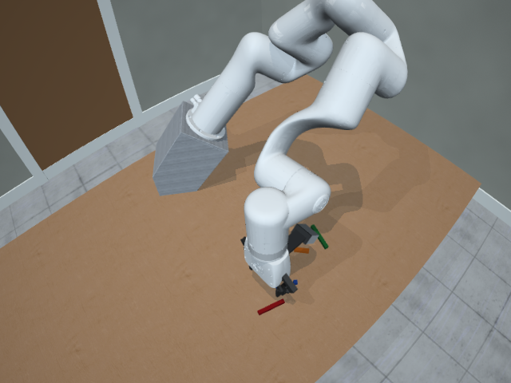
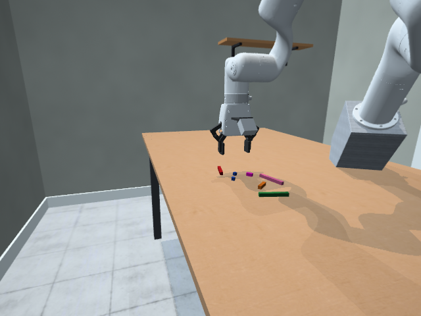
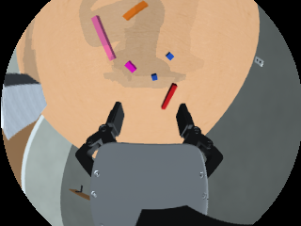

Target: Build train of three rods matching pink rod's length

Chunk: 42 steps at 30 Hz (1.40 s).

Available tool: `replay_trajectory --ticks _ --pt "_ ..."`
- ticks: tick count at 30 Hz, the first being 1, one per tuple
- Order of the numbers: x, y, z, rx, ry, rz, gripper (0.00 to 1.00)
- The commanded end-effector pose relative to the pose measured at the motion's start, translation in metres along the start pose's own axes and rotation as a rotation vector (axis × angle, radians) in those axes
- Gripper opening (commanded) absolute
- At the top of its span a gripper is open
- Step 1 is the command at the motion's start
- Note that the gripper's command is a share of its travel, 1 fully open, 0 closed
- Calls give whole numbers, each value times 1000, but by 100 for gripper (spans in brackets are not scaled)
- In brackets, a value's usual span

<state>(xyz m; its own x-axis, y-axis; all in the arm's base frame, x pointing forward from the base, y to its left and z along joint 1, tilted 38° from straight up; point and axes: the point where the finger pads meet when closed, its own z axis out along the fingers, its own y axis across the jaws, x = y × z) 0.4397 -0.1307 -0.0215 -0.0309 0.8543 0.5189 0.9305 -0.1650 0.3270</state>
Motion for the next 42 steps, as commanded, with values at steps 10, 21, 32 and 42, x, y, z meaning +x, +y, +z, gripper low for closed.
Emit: replay_trajectory --ticks 10,21,32,42 --pt "11 -9 -1 -3 -1 -212 100" --pt "26 -24 -1 -3 -1 -506 100" --pt "38 -38 -1 -2 -3 -770 100" --pt "39 -39 -1 -2 -3 -786 100"
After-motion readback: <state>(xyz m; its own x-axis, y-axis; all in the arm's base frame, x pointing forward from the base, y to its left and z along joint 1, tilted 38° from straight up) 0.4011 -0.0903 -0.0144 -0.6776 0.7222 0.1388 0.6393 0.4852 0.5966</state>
